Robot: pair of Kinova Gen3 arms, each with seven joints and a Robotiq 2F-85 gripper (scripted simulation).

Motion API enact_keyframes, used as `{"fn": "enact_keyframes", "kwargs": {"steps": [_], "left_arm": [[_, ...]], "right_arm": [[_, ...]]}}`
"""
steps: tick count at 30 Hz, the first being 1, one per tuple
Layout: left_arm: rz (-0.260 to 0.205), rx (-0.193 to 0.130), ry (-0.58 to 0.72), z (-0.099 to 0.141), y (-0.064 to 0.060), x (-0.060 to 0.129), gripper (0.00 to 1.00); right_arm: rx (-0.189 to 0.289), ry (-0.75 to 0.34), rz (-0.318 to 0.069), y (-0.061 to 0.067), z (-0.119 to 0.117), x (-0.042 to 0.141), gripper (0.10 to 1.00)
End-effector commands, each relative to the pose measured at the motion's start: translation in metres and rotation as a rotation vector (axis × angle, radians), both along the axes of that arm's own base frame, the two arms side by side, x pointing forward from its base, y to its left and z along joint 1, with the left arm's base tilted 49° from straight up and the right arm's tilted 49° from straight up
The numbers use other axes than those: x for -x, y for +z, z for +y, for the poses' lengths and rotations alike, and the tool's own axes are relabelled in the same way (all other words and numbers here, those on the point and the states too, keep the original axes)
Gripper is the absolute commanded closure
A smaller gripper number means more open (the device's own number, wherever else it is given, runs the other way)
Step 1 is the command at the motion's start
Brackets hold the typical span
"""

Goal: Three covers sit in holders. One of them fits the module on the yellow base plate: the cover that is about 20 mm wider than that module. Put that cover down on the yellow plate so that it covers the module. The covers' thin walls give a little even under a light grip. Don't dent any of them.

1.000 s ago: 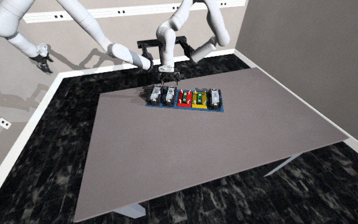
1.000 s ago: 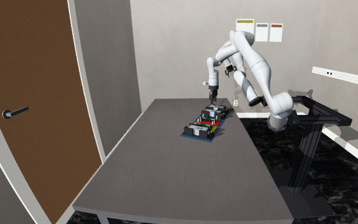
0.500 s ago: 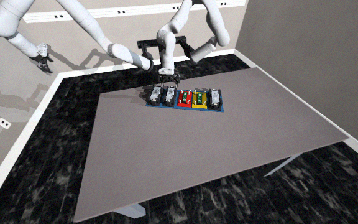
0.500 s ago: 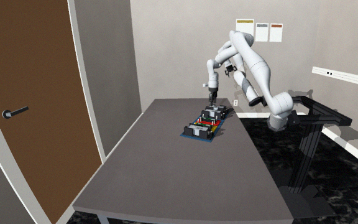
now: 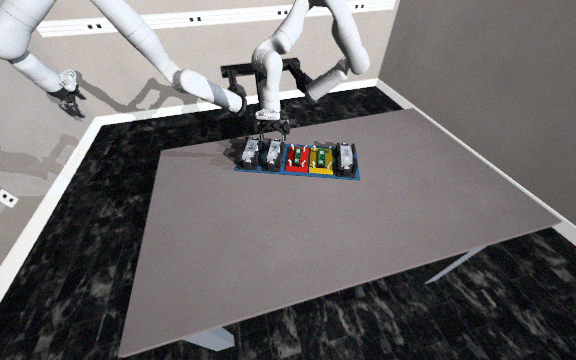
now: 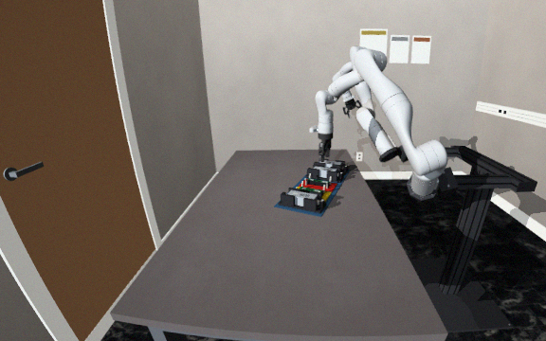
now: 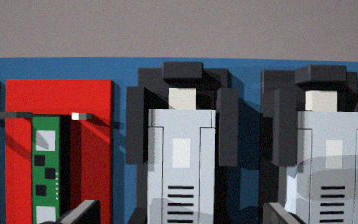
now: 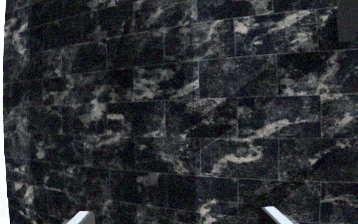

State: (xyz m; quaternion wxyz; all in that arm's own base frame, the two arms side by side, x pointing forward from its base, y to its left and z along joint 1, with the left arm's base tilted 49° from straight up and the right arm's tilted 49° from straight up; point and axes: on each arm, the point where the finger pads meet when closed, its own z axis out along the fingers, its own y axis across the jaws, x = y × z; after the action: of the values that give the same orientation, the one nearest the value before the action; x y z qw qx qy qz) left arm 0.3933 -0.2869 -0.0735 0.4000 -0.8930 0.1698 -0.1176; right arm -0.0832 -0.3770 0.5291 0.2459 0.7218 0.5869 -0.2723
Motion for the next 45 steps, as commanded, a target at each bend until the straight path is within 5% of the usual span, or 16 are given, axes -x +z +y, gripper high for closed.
{"fn": "enact_keyframes", "kwargs": {"steps": [1, 45], "left_arm": [[0.003, -0.002, -0.003, 0.002, -0.001, 0.000, 0.002], [0.002, -0.001, -0.002, 0.014, -0.013, -0.007, 0.002]], "right_arm": [[0.001, -0.001, -0.001, 0.000, 0.000, 0.000, 0.100], [0.001, -0.001, -0.001, 0.000, 0.000, 0.000, 0.100]]}}
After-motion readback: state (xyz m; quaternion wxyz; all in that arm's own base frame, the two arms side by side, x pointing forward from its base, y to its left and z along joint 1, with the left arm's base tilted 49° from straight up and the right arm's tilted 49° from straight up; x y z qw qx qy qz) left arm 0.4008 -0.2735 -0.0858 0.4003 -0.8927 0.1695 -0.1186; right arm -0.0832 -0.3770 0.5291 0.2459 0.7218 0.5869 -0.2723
